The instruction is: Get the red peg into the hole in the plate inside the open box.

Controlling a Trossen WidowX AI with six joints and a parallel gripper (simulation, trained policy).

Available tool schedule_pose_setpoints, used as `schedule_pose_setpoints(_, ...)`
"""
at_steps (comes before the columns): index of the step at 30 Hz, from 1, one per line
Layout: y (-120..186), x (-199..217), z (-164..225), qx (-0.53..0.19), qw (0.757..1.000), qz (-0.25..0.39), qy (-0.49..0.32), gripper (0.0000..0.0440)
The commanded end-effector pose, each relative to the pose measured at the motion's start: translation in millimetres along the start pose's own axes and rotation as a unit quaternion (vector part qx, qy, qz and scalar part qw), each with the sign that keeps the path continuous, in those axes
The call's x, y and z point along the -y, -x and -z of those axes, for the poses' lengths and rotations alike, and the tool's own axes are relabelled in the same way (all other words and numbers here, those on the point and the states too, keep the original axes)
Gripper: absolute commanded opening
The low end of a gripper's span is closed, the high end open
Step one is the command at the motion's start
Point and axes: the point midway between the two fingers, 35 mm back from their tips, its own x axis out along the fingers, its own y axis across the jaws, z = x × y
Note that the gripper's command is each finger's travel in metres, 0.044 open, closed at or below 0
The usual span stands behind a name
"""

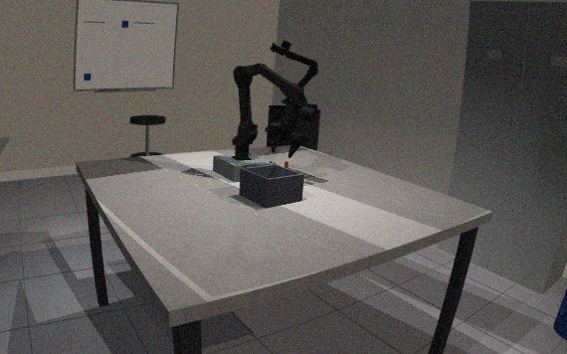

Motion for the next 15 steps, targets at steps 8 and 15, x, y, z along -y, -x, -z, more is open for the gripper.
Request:
schedule_pose_setpoints(8,-44.3,-3.9,28.5,-0.016,0.997,-0.022,0.071,0.044)
schedule_pose_setpoints(15,-73.0,-5.0,42.6,-0.031,0.995,-0.043,0.089,0.0438)
